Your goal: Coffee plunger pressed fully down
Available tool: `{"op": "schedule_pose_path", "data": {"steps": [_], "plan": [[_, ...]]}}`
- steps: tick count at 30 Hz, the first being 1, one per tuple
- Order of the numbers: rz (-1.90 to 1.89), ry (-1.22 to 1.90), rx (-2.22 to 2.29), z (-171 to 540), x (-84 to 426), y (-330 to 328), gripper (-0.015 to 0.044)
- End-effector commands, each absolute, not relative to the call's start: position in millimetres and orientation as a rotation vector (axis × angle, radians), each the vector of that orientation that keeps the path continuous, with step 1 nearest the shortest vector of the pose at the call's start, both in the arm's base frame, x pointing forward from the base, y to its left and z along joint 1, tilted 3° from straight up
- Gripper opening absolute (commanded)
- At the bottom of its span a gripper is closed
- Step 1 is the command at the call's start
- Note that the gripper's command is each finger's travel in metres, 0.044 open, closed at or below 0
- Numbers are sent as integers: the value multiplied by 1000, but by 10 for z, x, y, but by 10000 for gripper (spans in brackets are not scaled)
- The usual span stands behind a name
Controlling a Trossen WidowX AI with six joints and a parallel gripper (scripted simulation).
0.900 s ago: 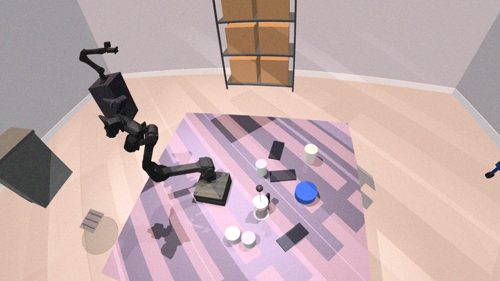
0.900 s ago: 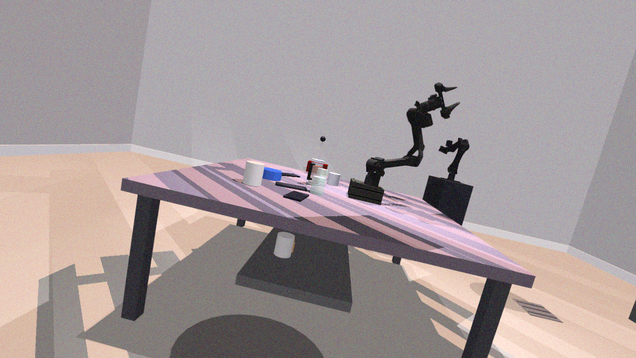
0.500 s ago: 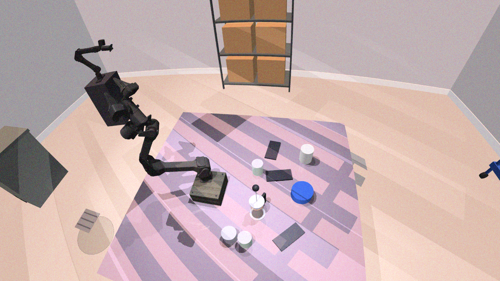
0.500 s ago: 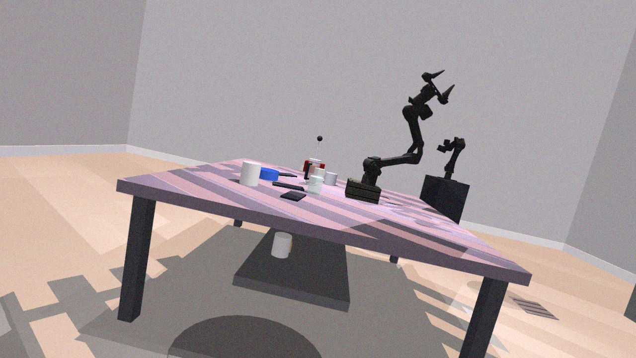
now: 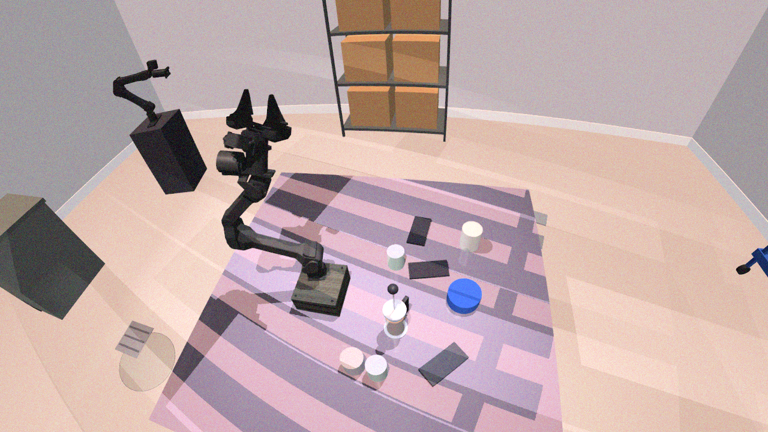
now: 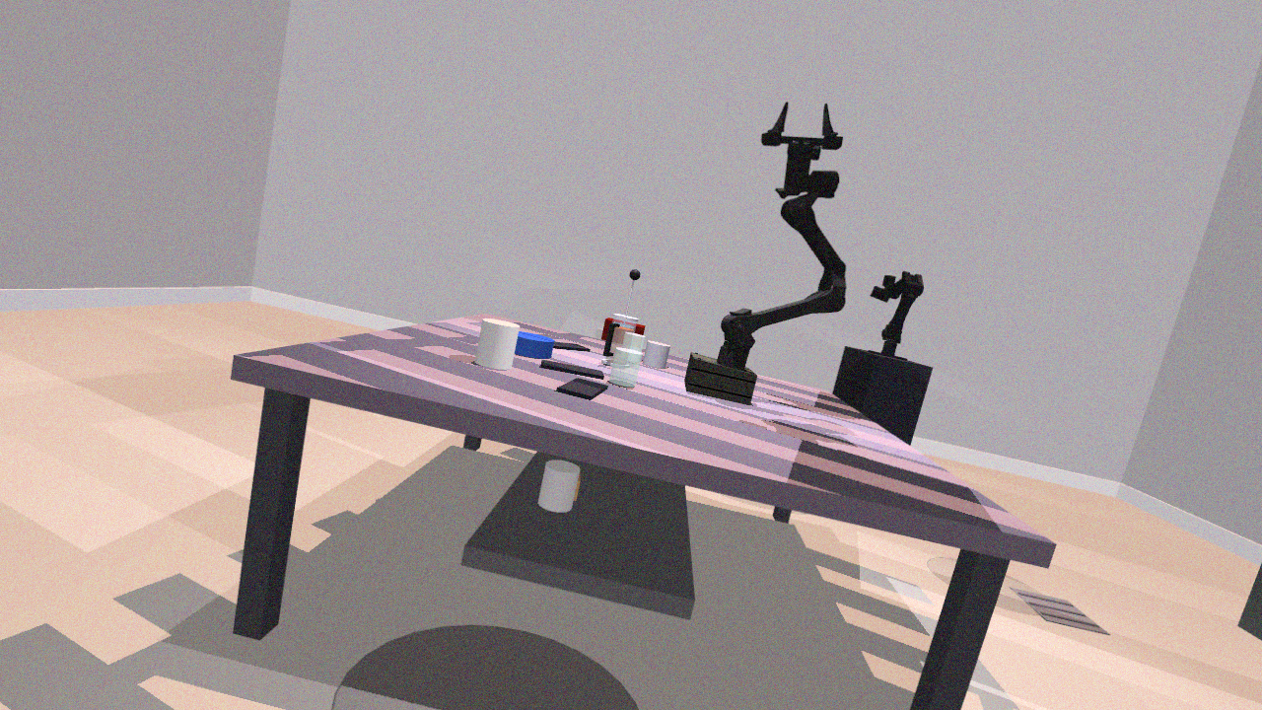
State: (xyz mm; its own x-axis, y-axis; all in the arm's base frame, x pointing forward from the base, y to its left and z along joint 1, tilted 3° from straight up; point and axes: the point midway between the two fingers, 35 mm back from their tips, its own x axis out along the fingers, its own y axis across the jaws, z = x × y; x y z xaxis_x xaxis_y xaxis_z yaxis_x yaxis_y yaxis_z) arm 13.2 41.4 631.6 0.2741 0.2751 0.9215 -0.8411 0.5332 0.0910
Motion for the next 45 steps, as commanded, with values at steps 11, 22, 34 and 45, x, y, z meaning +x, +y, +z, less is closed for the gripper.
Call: {"op": "schedule_pose_path", "data": {"steps": [11,22,34,45], "plan": [[53,-522,478,5242,2000,-262,440],[-423,56,262,3764,2490,-1079,440],[-608,532,130,2636,2306,-1507,440],[-610,531,129,2127,2324,-1546,440]]}}
